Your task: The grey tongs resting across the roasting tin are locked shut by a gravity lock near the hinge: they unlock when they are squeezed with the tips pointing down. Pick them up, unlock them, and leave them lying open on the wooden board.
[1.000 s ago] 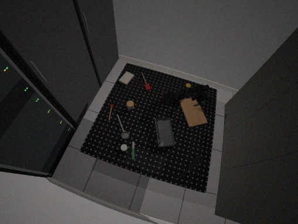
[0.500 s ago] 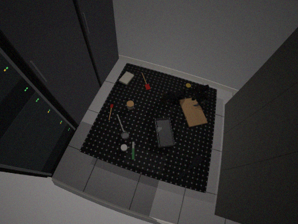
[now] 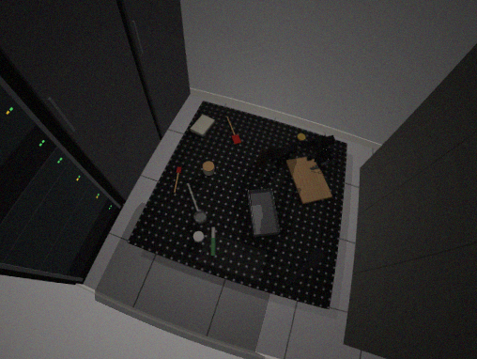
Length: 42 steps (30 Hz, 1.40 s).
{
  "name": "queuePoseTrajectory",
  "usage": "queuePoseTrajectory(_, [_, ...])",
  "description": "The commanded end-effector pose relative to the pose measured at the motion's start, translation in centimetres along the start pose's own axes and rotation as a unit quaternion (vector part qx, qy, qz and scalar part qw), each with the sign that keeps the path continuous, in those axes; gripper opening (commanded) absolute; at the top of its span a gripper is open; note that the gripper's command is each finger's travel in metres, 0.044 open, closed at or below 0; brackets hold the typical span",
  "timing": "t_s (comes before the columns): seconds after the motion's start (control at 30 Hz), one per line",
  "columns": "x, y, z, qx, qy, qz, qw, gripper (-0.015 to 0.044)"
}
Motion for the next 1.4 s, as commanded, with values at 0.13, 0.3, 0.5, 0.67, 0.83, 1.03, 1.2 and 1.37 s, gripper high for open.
queuePoseTrajectory(0.13, [-1.0, 0.3, -0.3, 0.002, -0.002, -0.002, 1.000, -0.0150])
queuePoseTrajectory(0.3, [-1.5, 0.6, -0.4, -0.001, -0.003, 0.002, 1.000, -0.0150])
queuePoseTrajectory(0.5, [-2.4, 1.2, -0.6, -0.008, -0.011, 0.009, 1.000, -0.0150])
queuePoseTrajectory(0.67, [-3.0, 1.4, -0.8, -0.011, -0.010, 0.012, 1.000, -0.0150])
queuePoseTrajectory(0.83, [-3.7, 1.6, -1.1, -0.016, -0.016, 0.021, 1.000, -0.0150])
queuePoseTrajectory(1.03, [-4.8, 1.9, -1.5, -0.024, -0.024, 0.038, 0.999, -0.0150])
queuePoseTrajectory(1.2, [-5.7, 2.0, -1.9, -0.031, -0.035, 0.054, 0.997, -0.0150])
queuePoseTrajectory(1.37, [-6.6, 2.0, -2.4, -0.039, -0.050, 0.076, 0.995, -0.0150])
Point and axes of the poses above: the point midway between the two fingers, 35 mm back from their tips, its own y axis back along the fingers, its own z axis across the jaws, x = y × z, the point moved 10 cm from there along y, back along the fingers, and after that the axes turned 3 degrees about y, right-handed, at the moved point
